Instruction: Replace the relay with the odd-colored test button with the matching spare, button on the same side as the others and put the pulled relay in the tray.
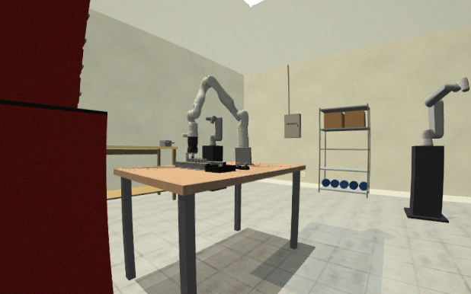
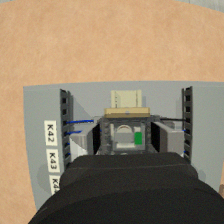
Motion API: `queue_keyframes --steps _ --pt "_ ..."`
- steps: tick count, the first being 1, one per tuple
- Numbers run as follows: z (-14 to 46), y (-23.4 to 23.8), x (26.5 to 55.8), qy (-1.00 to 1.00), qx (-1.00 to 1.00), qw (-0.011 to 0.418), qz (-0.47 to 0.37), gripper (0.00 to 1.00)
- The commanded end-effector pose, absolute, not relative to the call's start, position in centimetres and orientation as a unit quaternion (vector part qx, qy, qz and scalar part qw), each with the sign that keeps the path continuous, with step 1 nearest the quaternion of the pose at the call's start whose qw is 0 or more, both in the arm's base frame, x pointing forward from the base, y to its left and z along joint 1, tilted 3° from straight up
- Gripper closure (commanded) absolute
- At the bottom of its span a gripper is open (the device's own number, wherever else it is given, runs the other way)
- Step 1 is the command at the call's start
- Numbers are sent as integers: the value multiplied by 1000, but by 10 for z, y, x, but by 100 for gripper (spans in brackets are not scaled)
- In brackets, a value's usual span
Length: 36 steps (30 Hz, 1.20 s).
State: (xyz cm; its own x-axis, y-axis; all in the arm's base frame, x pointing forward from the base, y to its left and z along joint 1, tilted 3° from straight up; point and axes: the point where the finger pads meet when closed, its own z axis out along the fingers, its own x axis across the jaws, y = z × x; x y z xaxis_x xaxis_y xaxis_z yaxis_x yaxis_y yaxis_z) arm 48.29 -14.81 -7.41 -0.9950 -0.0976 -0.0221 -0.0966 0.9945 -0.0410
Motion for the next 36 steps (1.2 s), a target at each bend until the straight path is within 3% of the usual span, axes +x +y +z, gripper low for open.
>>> queue_keyframes --steps 1,36 --pt "-72 -148 482 999 -42 11 -20 0" --pt "-68 -148 484 999 -48 13 -20 0"
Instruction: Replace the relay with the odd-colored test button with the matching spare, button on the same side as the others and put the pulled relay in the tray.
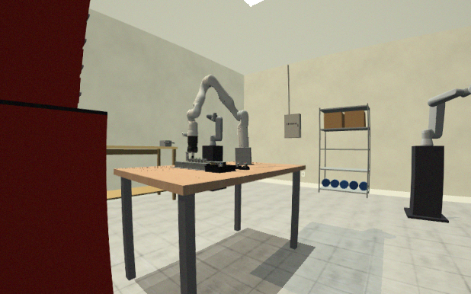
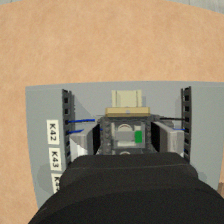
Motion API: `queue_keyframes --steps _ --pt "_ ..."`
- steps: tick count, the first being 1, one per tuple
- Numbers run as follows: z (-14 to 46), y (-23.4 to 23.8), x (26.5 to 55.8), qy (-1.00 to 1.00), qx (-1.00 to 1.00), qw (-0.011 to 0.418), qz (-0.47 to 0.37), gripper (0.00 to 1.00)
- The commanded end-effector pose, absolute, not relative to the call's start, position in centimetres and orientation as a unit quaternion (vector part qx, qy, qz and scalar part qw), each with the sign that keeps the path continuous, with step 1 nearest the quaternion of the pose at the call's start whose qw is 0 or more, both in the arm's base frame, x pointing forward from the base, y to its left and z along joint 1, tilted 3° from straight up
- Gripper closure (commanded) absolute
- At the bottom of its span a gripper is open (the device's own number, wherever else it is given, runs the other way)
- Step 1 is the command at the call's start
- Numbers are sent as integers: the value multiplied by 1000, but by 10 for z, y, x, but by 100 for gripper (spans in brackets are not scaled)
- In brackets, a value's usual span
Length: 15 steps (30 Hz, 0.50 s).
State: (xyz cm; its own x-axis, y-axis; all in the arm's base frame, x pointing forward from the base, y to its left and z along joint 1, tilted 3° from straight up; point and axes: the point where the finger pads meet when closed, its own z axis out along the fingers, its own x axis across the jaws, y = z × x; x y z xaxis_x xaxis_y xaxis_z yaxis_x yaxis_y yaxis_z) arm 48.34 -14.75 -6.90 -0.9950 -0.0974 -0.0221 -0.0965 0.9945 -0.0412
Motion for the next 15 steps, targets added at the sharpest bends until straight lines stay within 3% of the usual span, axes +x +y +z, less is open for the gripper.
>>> queue_keyframes --steps 1,15 --pt "-68 -148 484 999 -48 13 -20 0" --pt "-64 -148 484 999 -42 11 -20 0"
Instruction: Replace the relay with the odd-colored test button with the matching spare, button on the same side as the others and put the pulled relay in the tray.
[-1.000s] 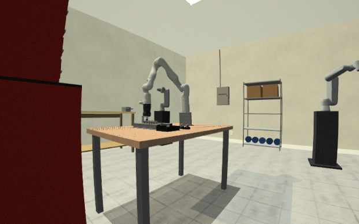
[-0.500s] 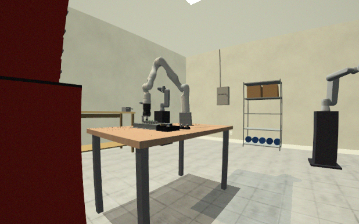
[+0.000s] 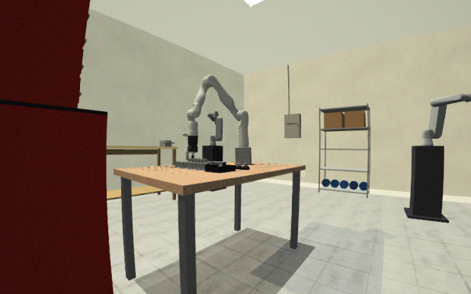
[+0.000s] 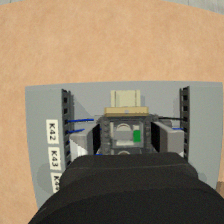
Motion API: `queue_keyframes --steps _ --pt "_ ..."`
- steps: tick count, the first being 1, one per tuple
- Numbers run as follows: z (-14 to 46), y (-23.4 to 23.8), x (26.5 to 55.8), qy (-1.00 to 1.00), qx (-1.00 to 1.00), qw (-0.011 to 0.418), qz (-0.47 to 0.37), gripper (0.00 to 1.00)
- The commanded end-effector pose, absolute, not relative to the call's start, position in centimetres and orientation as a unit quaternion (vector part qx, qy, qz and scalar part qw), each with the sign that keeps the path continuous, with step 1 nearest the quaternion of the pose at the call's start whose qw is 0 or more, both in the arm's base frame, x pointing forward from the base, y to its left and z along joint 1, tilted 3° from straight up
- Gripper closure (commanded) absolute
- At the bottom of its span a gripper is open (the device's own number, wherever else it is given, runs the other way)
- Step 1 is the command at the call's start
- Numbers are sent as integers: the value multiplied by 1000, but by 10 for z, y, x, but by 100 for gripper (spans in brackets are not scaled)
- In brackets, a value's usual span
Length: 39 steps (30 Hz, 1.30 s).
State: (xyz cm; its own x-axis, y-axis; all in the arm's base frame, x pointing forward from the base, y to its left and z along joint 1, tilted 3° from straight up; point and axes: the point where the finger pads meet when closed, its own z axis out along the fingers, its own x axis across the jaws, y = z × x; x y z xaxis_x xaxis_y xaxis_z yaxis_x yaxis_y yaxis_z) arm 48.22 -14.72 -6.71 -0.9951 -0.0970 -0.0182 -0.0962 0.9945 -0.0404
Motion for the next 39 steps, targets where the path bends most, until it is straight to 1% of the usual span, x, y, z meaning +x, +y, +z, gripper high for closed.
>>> queue_keyframes --steps 1,39 --pt "-64 -148 484 999 -42 11 -20 0" --pt "-60 -147 483 999 -46 11 -20 0"
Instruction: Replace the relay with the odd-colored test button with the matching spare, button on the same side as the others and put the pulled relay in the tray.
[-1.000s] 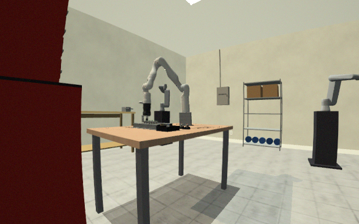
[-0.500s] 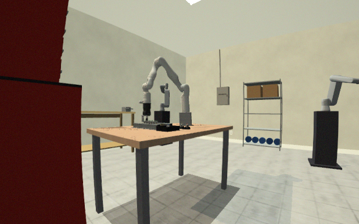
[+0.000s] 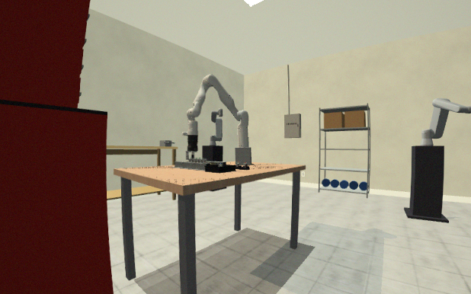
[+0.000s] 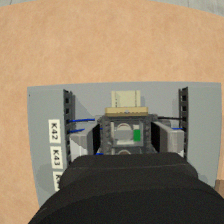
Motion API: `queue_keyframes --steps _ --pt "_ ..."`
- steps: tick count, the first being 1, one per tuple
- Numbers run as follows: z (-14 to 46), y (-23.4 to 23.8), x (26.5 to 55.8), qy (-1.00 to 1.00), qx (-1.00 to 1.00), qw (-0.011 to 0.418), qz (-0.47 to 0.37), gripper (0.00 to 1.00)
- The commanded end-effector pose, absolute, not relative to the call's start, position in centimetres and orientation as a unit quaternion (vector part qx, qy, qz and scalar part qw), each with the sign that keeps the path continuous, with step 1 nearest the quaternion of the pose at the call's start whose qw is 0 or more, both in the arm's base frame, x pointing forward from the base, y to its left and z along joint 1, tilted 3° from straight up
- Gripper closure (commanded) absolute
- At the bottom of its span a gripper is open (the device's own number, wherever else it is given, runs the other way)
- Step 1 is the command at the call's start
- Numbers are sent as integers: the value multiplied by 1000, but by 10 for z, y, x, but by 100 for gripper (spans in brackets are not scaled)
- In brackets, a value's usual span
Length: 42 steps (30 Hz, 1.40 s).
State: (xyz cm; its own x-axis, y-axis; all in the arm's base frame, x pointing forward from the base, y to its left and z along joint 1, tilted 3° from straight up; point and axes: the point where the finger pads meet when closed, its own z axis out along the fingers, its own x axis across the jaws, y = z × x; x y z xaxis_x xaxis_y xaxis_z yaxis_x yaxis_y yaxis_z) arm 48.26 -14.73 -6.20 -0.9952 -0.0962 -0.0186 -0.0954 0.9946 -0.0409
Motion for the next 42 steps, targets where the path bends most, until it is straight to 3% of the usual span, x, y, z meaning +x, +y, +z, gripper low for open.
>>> queue_keyframes --steps 1,42 --pt "-60 -147 483 999 -46 11 -20 0" --pt "-53 -148 483 999 -43 11 -20 0"
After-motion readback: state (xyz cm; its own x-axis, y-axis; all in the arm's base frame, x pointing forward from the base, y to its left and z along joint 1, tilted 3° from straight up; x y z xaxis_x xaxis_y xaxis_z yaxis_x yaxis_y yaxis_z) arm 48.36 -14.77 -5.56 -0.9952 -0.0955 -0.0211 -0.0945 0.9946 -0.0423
